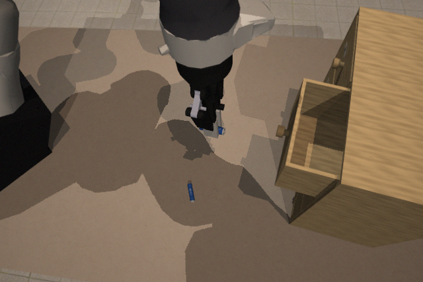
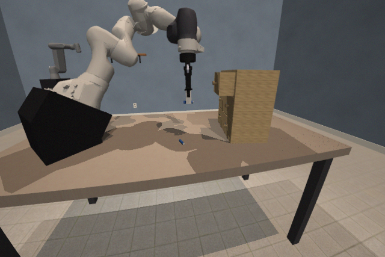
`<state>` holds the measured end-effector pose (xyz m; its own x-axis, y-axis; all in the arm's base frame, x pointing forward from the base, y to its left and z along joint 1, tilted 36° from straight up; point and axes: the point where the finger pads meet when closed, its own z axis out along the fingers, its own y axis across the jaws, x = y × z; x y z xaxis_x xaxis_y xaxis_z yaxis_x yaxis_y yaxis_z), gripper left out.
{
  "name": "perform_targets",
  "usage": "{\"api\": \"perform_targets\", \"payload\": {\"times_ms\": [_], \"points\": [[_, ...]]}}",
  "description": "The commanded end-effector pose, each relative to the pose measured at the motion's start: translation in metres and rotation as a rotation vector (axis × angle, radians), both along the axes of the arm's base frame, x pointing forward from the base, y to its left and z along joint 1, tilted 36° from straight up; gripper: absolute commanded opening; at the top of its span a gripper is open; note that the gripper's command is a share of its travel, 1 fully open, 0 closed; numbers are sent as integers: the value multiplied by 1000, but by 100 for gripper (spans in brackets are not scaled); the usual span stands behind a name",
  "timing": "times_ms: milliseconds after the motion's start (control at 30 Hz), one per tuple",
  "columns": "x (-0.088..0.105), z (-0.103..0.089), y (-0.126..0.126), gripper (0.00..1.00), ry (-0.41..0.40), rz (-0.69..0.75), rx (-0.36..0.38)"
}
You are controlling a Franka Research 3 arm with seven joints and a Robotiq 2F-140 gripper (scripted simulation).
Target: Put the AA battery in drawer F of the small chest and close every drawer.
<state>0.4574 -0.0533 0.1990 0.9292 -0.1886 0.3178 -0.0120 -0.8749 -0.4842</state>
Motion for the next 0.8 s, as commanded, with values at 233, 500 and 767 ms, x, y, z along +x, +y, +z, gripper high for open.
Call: {"api": "perform_targets", "payload": {"times_ms": [233,500,767], "points": [[-21,36,-14,6,19,7,21],[-34,66,-31,6,19,7,21],[-46,96,-48,6,19,7,21]]}}
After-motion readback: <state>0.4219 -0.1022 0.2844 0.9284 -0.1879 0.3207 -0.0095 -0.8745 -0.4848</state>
